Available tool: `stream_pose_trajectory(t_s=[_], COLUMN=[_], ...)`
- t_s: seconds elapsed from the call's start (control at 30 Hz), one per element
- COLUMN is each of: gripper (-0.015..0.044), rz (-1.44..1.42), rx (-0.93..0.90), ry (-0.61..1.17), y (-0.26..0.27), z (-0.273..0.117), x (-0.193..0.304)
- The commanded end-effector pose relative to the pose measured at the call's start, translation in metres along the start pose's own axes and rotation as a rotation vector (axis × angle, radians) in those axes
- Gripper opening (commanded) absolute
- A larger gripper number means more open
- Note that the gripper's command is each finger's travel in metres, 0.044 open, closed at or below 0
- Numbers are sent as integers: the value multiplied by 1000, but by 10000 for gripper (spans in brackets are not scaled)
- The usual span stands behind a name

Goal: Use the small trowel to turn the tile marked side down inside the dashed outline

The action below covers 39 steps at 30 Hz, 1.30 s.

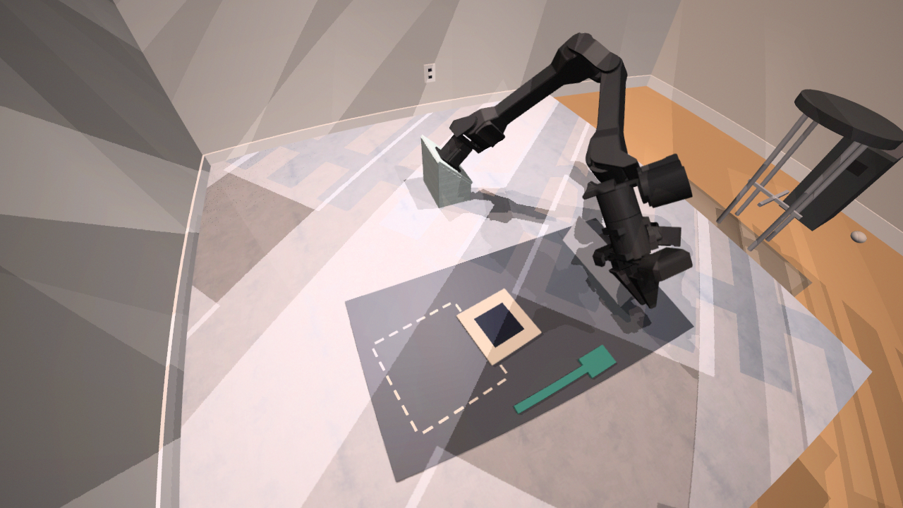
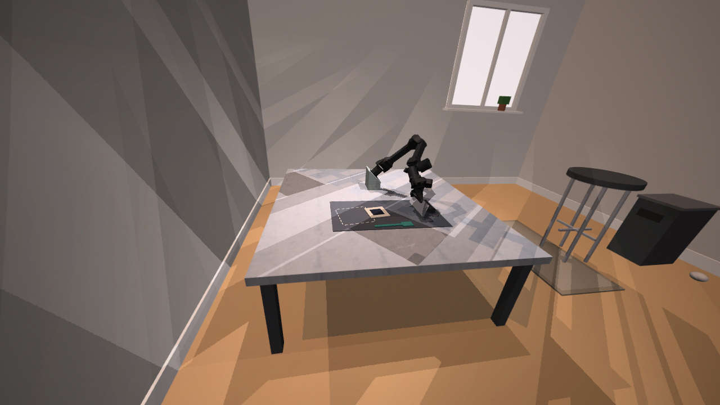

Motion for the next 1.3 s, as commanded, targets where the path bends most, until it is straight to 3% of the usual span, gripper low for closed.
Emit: stream_pose_trajectory(t_s=[0.0, 0.63, 1.27], gripper=[100, 100, 100], rz=[97, 638, 1133], rx=[-56, -349, -520], ry=[12, 242, 634], y=[10, 89, 164], z=[-3, -32, -104], x=[-14, -64, -109])
Point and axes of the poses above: the point midway between the two fingers, 35 mm back from their tips, its own z axis out along the fingers, its own y axis across the jaws, x = y × z, the point moved 2 cm from there along -z, back along the fingers, and after that the axes turned 2 degrees about -z, right-handed, at the moved point
